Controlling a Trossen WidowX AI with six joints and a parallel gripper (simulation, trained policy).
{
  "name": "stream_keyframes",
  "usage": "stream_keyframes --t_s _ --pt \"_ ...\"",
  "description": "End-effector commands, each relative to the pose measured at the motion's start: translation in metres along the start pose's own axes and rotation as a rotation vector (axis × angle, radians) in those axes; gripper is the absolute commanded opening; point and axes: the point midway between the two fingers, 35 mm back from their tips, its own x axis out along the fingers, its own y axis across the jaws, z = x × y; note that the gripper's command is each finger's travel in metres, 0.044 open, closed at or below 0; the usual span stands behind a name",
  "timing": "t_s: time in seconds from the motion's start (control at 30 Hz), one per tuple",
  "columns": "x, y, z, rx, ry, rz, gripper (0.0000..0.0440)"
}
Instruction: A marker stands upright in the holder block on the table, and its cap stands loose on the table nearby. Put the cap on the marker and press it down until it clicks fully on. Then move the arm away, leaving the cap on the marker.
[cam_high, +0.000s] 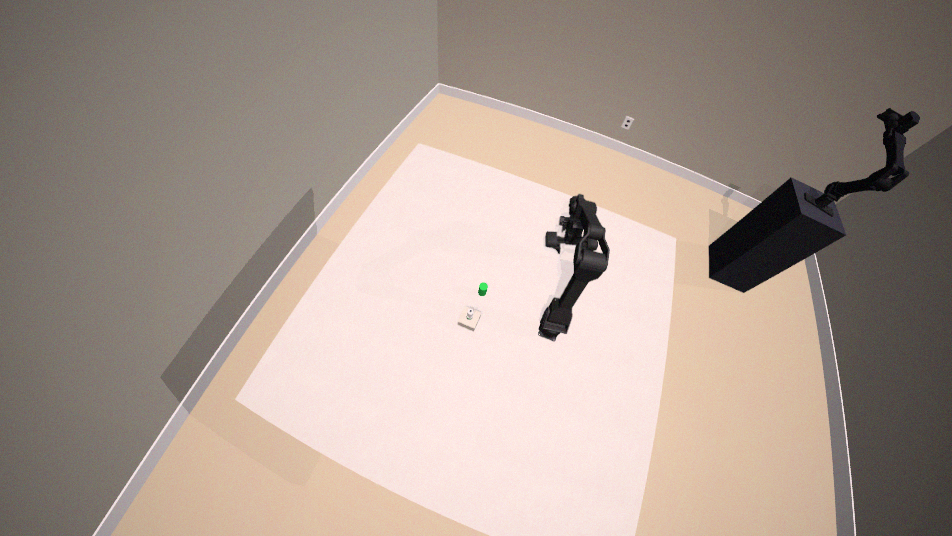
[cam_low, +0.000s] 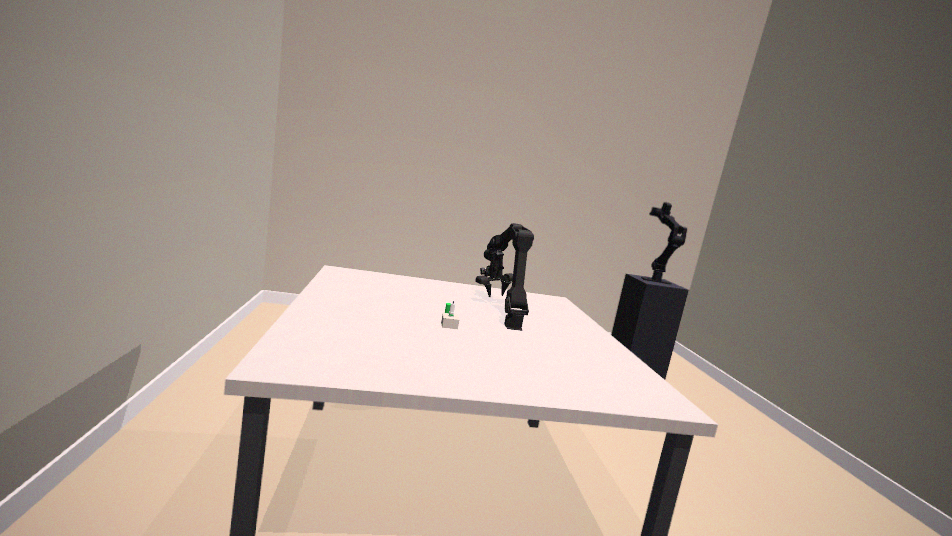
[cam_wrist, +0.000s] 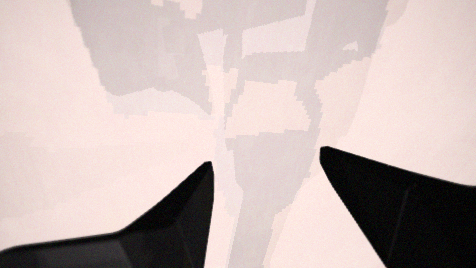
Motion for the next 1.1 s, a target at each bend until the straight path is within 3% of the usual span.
stream_keyframes --t_s 0.0,1.07 --pt "-0.004 0.004 0.006 0.007 -0.021 -0.009 0.0307" --pt "-0.024 0.072 0.029 0.06 -0.12 -0.004 0.0309"
